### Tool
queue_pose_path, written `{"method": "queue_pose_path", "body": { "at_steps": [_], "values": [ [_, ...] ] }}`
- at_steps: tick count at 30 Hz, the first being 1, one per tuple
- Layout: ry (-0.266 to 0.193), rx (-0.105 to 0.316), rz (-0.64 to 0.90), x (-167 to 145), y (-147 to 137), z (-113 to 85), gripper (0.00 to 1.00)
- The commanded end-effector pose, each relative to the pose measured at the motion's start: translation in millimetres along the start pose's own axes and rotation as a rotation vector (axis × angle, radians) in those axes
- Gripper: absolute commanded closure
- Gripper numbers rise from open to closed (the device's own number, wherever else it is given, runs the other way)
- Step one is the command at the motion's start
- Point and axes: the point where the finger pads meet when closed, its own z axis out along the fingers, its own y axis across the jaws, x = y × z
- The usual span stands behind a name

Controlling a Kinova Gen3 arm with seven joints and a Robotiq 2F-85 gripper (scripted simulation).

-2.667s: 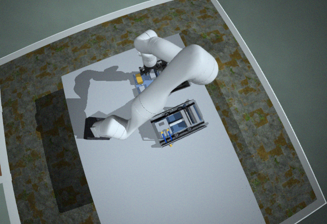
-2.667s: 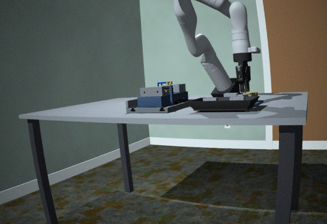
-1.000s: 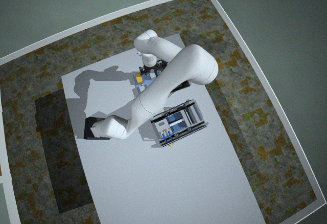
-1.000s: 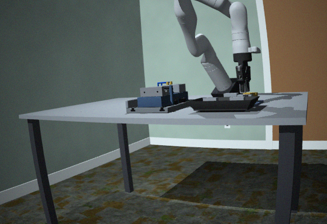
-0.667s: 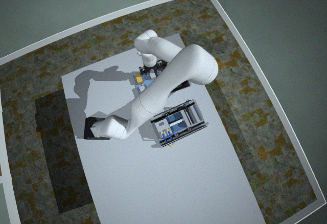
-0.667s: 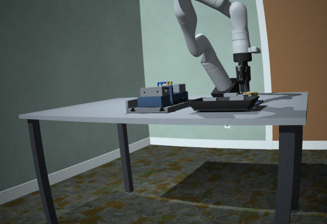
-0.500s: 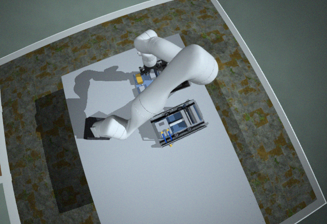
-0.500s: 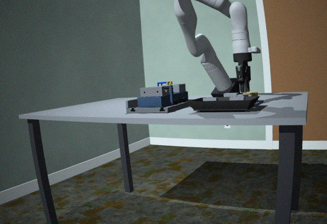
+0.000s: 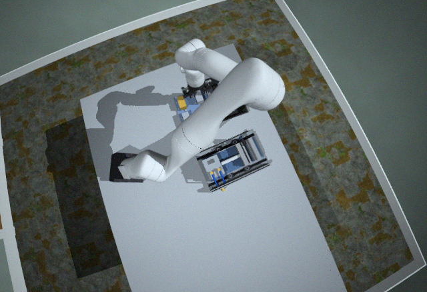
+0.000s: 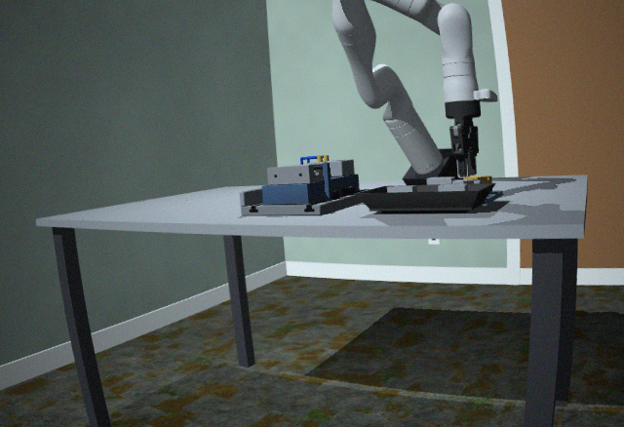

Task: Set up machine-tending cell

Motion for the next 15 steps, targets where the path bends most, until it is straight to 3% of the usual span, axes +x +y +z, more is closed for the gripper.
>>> {"method": "queue_pose_path", "body": {
  "at_steps": [1, 15],
  "values": [
    [0.001, -0.001, 0.000, 0.4, 0.1, -0.1, 0.33],
    [0.001, -0.001, 0.000, 0.4, 0.1, 4.5, 0.33]
  ]
}}
